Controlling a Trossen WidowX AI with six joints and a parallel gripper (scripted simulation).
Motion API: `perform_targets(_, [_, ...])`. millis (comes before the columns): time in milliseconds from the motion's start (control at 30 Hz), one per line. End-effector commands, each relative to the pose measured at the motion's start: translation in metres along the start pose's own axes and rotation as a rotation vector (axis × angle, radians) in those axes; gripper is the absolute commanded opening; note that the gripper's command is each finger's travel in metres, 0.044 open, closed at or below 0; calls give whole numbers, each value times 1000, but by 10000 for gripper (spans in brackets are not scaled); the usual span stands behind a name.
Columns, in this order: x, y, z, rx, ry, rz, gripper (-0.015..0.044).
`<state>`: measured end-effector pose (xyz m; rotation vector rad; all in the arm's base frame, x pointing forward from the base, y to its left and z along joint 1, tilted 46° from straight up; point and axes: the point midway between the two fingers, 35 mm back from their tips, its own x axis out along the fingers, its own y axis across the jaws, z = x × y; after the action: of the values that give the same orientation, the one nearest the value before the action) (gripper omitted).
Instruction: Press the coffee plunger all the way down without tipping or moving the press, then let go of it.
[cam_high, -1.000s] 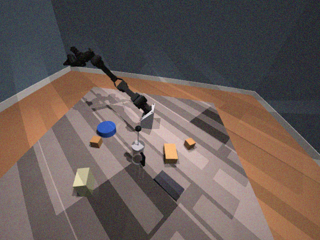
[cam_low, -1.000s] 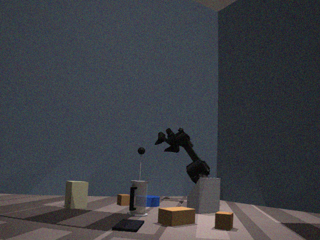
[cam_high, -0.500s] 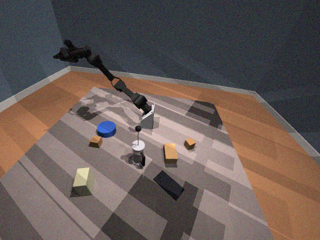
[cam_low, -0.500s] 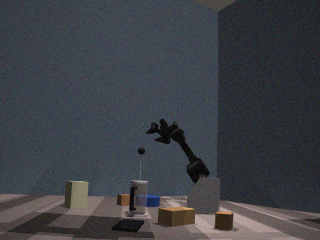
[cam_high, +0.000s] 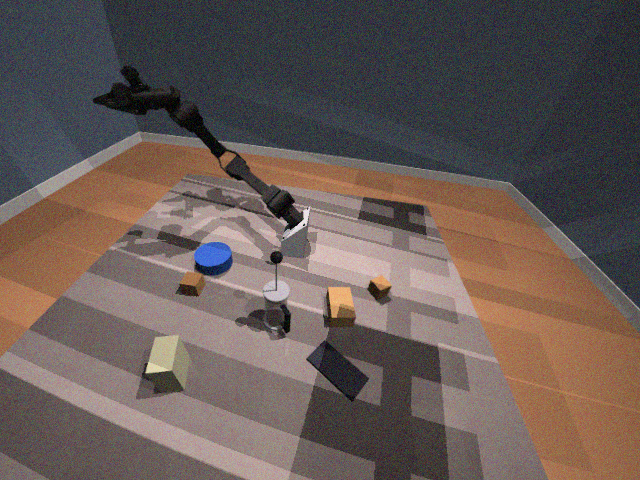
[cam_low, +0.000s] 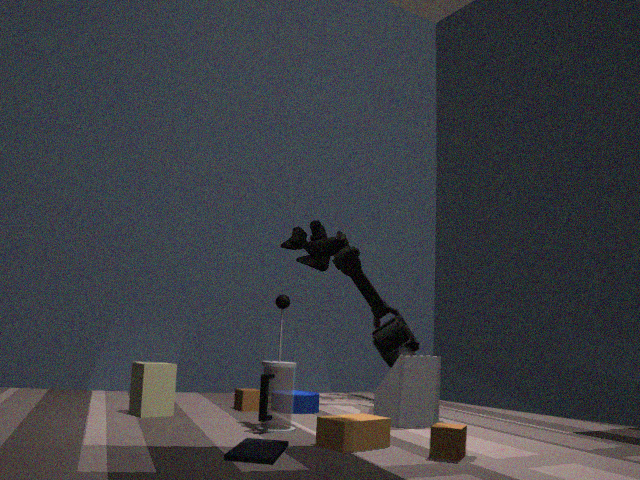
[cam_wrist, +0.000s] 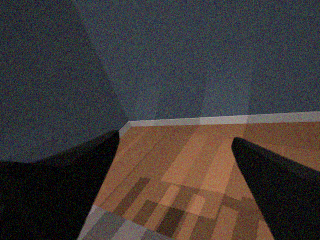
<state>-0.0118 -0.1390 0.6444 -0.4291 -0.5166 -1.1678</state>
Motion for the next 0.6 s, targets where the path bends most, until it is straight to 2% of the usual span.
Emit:
perform_targets(0, [-2, 23, 4, -8, -26, 30, 440])
perform_targets(200, [-3, 40, 5, -20, -32, 63, 440])
perform_targets(433, [-15, 121, 2, -45, -20, 233, 440])
perform_targets(567, [-20, 144, 1, -58, -25, 276, 440])
